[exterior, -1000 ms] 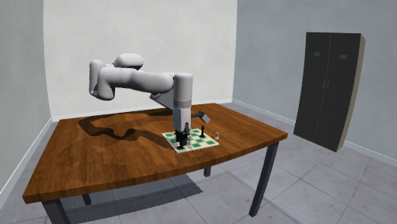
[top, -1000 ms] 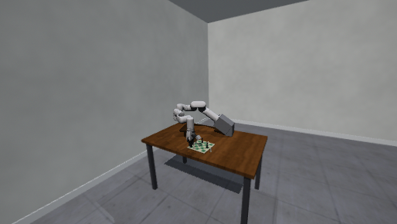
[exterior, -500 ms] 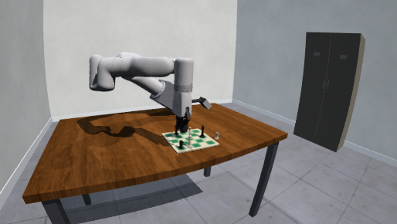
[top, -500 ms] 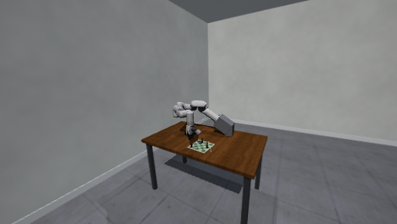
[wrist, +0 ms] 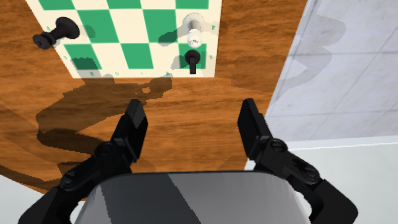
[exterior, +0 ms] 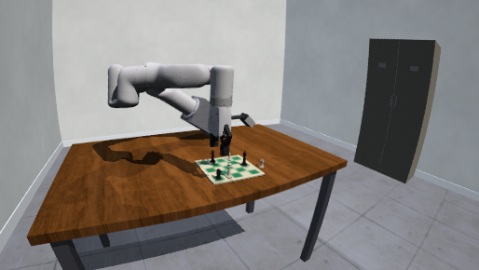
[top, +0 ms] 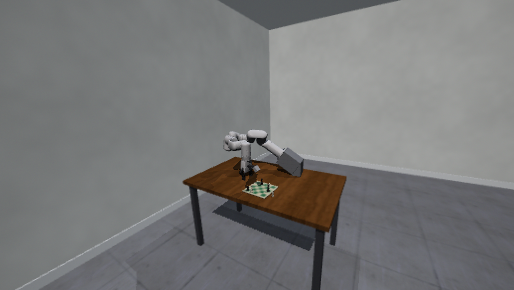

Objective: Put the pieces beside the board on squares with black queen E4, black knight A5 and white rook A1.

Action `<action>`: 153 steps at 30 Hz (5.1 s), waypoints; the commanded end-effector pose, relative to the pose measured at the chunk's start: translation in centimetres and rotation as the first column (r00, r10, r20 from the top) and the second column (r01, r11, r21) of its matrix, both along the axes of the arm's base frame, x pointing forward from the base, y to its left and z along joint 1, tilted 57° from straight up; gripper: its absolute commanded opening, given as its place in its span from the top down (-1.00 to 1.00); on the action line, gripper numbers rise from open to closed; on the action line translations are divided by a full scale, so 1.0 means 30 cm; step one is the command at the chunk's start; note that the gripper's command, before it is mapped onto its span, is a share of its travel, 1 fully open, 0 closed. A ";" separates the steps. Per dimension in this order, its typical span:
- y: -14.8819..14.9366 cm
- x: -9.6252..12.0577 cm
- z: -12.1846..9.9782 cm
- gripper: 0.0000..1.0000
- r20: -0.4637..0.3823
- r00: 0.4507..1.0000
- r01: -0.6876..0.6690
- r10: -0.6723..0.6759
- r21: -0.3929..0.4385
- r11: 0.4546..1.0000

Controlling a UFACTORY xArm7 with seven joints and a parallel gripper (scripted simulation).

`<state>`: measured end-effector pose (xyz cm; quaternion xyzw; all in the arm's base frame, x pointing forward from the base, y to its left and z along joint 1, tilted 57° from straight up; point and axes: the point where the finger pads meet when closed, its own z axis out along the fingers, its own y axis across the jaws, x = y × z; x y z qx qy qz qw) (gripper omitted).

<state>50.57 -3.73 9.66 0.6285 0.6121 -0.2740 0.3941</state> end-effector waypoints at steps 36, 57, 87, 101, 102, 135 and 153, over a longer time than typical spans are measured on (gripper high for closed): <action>0.081 -0.008 -0.224 -1.00 -0.533 0.798 -0.342 0.282 -0.014 0.940; 0.301 -0.051 -0.593 -1.00 -0.905 0.020 -0.667 0.425 0.305 0.680; 0.350 -0.054 -0.638 0.25 -0.542 -0.840 -0.491 0.023 0.778 0.392; 0.350 -0.054 -0.638 0.25 -0.208 -0.959 -0.269 -0.195 0.886 0.377; 0.350 -0.054 -0.638 0.25 -0.208 -0.959 -0.269 -0.195 0.886 0.377; 0.293 -0.041 -0.676 0.25 -0.207 -0.958 -0.269 -0.197 0.886 0.378; 0.229 -0.027 -0.718 0.25 -0.207 -0.958 -0.269 -0.197 0.886 0.378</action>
